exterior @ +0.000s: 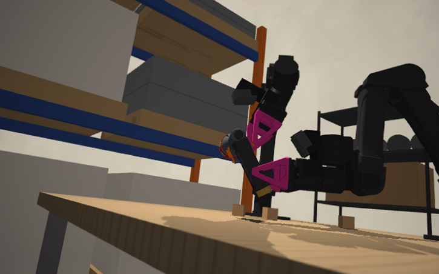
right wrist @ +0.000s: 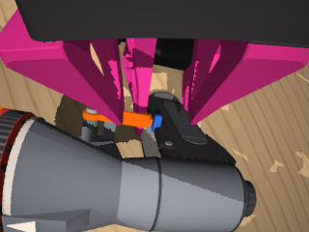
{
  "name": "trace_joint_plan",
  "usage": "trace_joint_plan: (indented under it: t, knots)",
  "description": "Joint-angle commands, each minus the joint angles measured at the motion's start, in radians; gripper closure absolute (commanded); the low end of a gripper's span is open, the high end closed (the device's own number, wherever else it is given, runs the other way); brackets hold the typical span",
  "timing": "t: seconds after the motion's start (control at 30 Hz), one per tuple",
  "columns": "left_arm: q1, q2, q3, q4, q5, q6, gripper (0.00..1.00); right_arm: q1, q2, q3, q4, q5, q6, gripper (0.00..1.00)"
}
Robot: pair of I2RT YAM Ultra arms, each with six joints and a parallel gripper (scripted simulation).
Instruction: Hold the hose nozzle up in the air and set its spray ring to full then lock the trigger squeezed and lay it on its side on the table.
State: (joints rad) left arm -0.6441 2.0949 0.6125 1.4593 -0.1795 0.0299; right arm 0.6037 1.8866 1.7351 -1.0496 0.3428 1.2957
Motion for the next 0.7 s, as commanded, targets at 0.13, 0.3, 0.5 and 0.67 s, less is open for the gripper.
trace_joint_plan:
  t: [0.13,0.3,0.5,0.67]
  knots:
    - [-0.01,-0.014,0.042,0.111,0.004,-0.01,0.65,0.015,-0.036,0.023,0.029,0.011,-0.006,0.63]
    - [-0.01,-0.014,0.042,0.111,0.003,-0.01,0.65,-0.01,-0.039,0.033,0.029,0.012,-0.005,0.63]
    - [-0.01,-0.014,0.042,0.111,0.003,-0.01,0.65,-0.003,-0.039,0.033,0.029,0.012,-0.005,0.63]
    - [-0.01,-0.014,0.042,0.111,0.003,-0.01,0.65,-0.003,-0.039,0.033,0.029,0.012,-0.005,0.63]
